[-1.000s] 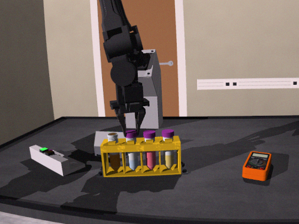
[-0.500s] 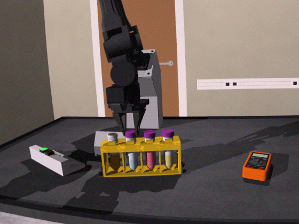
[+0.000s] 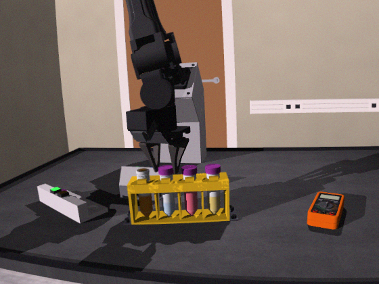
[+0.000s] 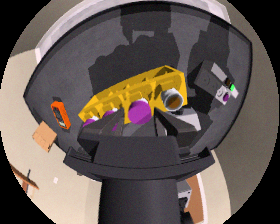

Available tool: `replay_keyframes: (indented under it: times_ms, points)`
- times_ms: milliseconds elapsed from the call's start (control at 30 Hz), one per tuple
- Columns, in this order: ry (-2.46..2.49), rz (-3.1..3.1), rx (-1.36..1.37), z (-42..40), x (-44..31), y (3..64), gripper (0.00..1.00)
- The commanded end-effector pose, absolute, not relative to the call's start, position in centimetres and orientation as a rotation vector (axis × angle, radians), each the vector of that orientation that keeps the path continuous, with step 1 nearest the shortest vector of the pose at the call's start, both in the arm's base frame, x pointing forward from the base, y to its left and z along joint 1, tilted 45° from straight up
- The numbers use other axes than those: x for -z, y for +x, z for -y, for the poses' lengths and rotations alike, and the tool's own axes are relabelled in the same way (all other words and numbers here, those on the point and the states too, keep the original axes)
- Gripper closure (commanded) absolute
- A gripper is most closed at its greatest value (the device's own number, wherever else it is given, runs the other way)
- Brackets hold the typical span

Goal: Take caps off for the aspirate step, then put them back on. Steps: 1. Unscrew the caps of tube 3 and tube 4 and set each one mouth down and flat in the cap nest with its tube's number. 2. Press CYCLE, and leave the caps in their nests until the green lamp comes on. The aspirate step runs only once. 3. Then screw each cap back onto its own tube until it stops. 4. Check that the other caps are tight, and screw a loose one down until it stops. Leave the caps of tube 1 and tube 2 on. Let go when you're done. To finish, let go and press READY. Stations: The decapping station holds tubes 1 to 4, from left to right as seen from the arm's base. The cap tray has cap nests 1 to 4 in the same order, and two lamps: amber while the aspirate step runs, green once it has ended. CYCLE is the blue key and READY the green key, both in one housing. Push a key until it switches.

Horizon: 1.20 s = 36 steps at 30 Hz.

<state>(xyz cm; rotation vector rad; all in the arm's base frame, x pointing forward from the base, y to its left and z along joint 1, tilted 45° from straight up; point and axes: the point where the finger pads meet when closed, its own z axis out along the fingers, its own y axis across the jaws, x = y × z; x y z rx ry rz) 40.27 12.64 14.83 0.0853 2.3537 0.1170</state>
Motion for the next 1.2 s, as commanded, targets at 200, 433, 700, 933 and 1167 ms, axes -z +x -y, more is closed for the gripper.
replay_keyframes:
  times_ms: [200, 433, 700, 933, 1167]
  points:
    - [0.11, -2.337, -0.138, -12.87, -15.5, 40.66, 0.51]
    - [-0.234, -2.316, -0.001, -13.09, -15.6, 40.49, 0.51]
    - [-0.511, -2.274, 0.117, -13.12, -15.6, 40.48, 0.51]
    - [-0.825, -2.193, 0.258, -12.9, -15.4, 40.3, 0.51]
    - [-1.045, -2.11, 0.356, -12.86, -15.41, 40.2, 0.51]
